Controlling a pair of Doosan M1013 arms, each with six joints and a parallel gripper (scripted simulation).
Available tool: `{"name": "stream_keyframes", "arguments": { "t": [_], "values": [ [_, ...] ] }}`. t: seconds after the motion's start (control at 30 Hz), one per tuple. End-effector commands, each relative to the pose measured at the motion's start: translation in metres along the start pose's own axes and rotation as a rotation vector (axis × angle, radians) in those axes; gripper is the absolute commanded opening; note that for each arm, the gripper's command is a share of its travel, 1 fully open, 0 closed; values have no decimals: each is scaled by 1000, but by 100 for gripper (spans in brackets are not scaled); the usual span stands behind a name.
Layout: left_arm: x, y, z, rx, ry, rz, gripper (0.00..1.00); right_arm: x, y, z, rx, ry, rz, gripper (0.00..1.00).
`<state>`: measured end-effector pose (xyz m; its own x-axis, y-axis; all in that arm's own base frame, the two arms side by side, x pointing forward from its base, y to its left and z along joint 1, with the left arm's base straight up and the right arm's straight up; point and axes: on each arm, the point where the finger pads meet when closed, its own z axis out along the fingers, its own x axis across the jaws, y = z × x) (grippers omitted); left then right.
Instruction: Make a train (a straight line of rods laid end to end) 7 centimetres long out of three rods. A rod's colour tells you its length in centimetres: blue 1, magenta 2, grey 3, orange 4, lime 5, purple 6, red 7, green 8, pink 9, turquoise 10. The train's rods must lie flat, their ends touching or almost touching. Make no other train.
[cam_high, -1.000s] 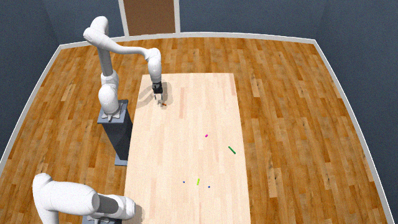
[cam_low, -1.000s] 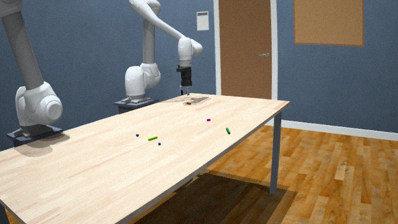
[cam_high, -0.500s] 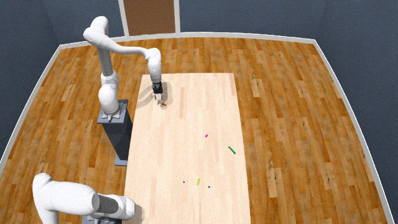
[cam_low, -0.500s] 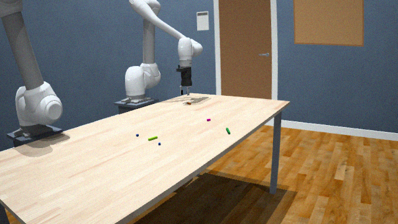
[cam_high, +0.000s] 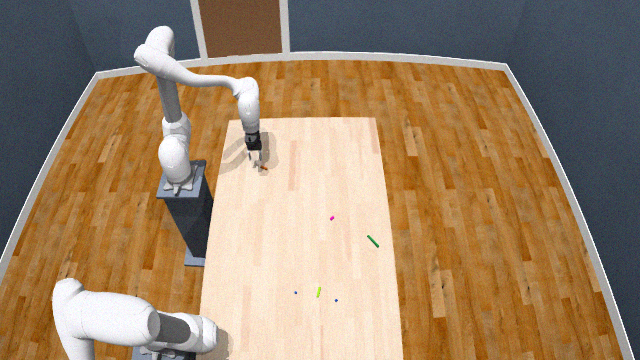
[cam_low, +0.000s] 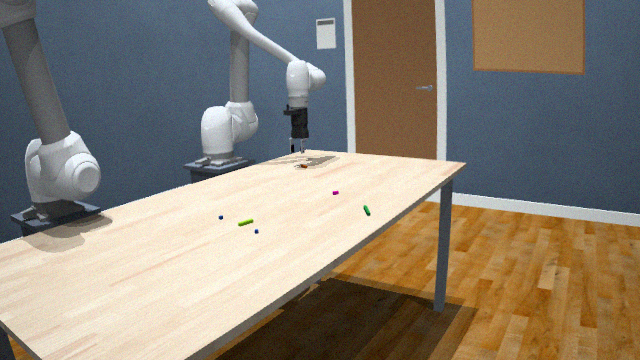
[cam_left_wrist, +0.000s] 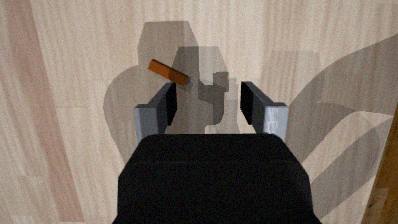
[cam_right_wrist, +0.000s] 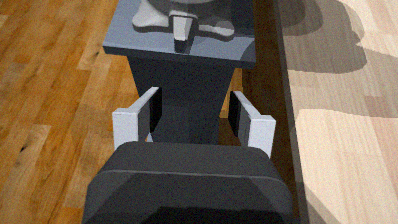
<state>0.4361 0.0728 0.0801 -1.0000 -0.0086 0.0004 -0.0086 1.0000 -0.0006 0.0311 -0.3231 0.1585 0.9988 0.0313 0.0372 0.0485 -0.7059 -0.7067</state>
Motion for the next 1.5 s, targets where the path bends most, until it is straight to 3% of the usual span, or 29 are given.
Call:
{"name": "stream_keyframes", "arguments": {
  "t": [0.0,1.2,1.37,1.47],
  "values": [
    [0,0,0,0,-1,0,100,0,0,0,-1,0,0,100],
    [-1,0,0,0,-1,0,100,0,0,0,-1,0,0,100],
    [-45,-18,-6,0,-1,-75,100,0,0,0,-1,0,0,100],
    [-51,-21,-7,0,-1,-85,100,0,0,0,-1,0,0,100]
  ]
}}
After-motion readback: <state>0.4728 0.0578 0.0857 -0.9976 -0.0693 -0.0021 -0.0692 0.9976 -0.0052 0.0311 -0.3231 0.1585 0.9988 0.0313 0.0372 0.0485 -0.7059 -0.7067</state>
